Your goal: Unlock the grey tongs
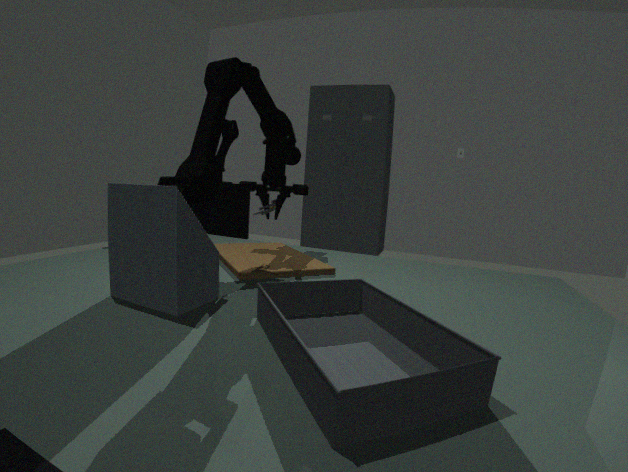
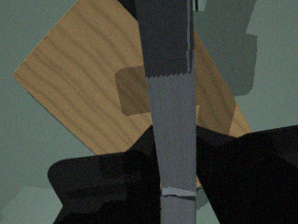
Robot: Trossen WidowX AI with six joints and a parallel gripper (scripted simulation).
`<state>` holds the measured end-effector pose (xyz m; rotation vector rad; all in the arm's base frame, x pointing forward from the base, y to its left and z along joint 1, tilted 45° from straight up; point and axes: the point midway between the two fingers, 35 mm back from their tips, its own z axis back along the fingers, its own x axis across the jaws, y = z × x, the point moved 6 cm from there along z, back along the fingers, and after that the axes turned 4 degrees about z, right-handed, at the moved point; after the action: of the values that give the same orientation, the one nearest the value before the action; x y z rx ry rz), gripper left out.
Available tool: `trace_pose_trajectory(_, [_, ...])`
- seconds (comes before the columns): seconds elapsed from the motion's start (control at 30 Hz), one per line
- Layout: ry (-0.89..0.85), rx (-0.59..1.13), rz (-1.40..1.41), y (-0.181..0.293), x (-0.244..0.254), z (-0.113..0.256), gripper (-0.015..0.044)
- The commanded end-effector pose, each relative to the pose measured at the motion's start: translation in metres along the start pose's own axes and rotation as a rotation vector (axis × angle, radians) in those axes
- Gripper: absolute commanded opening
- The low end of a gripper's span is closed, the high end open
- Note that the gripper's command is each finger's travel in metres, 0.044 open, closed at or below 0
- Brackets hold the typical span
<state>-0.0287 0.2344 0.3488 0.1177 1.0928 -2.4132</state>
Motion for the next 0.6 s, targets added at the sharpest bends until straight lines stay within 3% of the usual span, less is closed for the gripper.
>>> trace_pose_trajectory(0.0, [0.004, 0.003, 0.004, 0.001, 0.000, -0.007, -0.0150])
trace_pose_trajectory(0.57, [0.004, 0.003, 0.004, 0.001, 0.000, -0.035, -0.0150])
